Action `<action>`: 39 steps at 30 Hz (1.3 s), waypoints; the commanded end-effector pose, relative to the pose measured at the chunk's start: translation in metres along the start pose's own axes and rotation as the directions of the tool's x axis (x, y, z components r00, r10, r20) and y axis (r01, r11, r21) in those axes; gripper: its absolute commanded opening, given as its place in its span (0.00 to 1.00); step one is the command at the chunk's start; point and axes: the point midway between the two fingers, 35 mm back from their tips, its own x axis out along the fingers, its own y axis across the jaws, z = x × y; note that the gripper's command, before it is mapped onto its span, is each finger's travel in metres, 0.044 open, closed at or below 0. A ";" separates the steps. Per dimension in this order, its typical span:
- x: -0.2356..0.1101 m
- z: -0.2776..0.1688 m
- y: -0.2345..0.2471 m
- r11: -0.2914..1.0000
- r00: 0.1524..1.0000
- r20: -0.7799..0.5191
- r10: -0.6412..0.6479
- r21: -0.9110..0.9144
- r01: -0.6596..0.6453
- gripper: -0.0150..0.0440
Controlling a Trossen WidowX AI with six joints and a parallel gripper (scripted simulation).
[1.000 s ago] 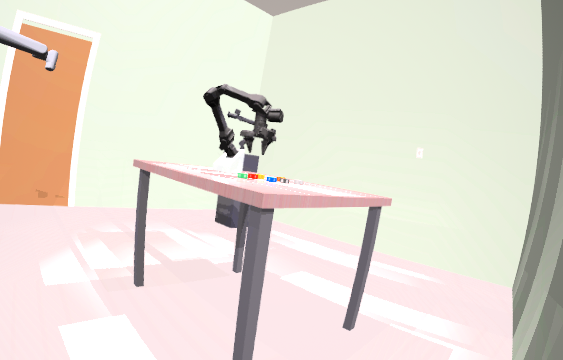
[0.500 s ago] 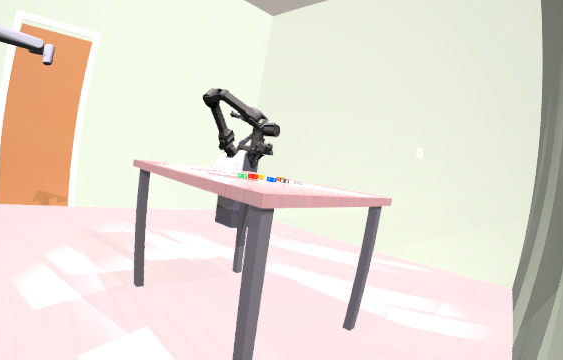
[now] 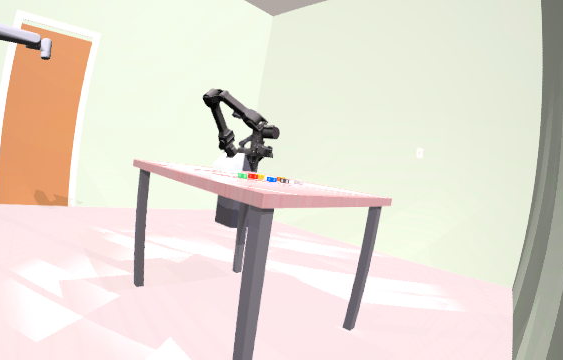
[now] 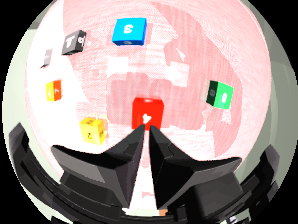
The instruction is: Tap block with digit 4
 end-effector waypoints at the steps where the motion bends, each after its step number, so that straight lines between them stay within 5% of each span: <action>1: 0.008 -0.002 -0.001 1.000 1.000 -0.008 -0.008 -0.008 0.008 0.29; 14: 0.019 -0.003 -0.001 1.000 1.000 -0.008 -0.009 -0.008 0.009 0.29; 20: -0.011 -0.003 -0.001 1.000 1.000 -0.008 -0.008 -0.008 0.008 0.29; 25: -0.023 0.010 0.028 1.000 1.000 0.005 0.019 -0.007 -0.019 0.51; 34: -0.072 0.021 0.159 0.998 0.998 0.008 0.065 -0.009 -0.065 0.91; 39: -0.090 -0.002 0.236 0.999 0.999 -0.005 0.035 -0.010 -0.035 0.93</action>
